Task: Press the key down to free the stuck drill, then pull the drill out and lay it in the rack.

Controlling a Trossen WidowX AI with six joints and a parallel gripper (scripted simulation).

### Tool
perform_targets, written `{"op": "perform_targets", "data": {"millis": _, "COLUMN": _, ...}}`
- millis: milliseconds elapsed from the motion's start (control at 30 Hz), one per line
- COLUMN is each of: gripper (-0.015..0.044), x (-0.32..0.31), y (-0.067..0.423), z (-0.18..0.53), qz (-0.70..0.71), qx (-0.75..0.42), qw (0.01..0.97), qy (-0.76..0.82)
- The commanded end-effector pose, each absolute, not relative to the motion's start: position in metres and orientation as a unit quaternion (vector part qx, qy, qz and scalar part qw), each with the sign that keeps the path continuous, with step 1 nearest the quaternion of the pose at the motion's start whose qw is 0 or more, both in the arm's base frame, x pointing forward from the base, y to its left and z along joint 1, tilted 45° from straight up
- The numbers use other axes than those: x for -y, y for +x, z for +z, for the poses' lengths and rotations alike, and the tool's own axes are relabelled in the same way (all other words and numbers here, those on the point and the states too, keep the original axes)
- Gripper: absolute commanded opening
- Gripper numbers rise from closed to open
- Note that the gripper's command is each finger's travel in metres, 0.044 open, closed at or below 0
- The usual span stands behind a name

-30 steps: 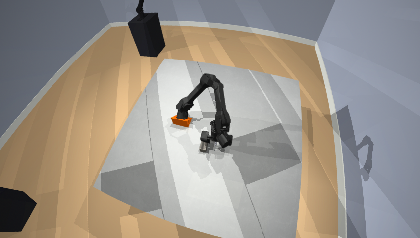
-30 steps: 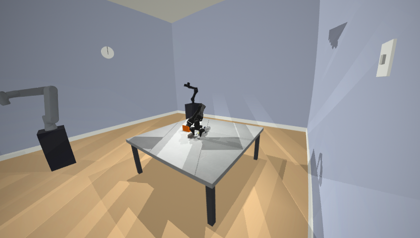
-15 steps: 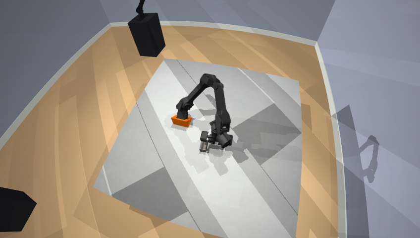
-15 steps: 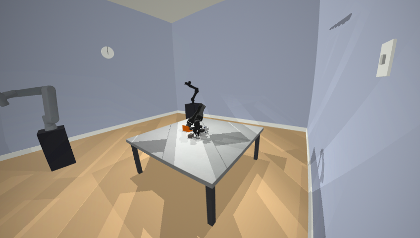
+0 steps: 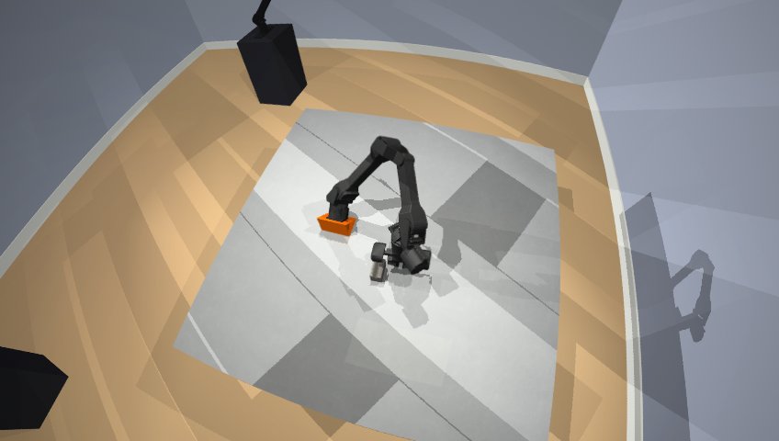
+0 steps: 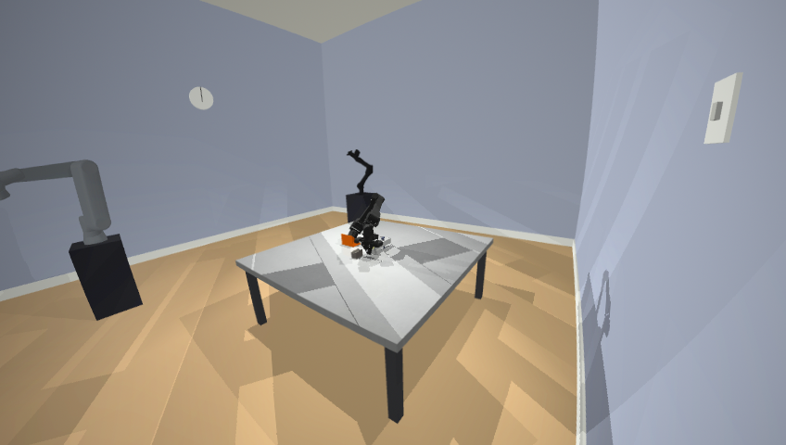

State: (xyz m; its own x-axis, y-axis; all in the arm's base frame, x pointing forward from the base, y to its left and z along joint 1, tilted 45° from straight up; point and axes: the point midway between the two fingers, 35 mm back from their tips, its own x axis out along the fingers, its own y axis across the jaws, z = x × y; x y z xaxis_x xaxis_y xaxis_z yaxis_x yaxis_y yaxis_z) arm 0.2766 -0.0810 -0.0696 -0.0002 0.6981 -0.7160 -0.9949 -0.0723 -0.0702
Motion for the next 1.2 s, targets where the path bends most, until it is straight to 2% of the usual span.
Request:
{"op": "perform_targets", "data": {"millis": 0, "gripper": 0.0, "x": 0.082, "y": 0.276, "z": -0.068, "qz": 0.664, "qx": -0.241, "qw": 0.637, "qy": -0.307}}
{"op": "perform_targets", "data": {"millis": 1167, "gripper": 0.0, "x": 0.116, "y": 0.282, "z": -0.096, "qz": 0.664, "qx": -0.242, "qw": 0.637, "qy": -0.309}}
